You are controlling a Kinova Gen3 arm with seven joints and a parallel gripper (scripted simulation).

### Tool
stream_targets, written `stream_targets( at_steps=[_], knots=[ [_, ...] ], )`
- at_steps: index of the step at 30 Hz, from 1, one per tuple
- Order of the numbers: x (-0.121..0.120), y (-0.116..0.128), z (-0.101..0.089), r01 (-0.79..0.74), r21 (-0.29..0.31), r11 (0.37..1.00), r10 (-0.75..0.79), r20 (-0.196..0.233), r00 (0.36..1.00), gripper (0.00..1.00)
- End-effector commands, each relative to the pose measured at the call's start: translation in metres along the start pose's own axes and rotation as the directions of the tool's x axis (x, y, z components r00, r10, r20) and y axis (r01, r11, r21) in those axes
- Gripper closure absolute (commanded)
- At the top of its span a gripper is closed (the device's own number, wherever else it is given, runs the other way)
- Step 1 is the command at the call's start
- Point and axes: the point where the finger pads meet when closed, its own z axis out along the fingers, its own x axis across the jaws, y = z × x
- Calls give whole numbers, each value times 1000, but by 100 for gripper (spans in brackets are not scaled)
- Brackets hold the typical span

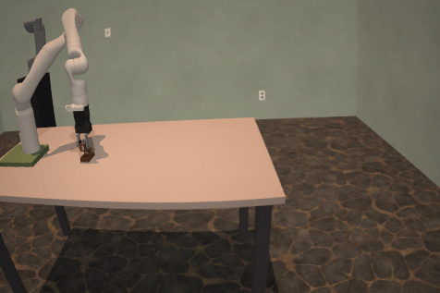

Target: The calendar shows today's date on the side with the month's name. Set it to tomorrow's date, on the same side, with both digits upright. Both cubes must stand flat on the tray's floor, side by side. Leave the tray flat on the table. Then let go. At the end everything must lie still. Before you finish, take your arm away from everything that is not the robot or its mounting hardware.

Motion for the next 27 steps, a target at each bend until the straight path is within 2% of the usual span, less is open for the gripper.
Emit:
stream_targets(
  at_steps=[1,27],
  knots=[
    [0,0,0,0,0,1000,0,1,1000,40],
    [0,0,2,0,0,1000,0,1,1000,40]
  ],
)
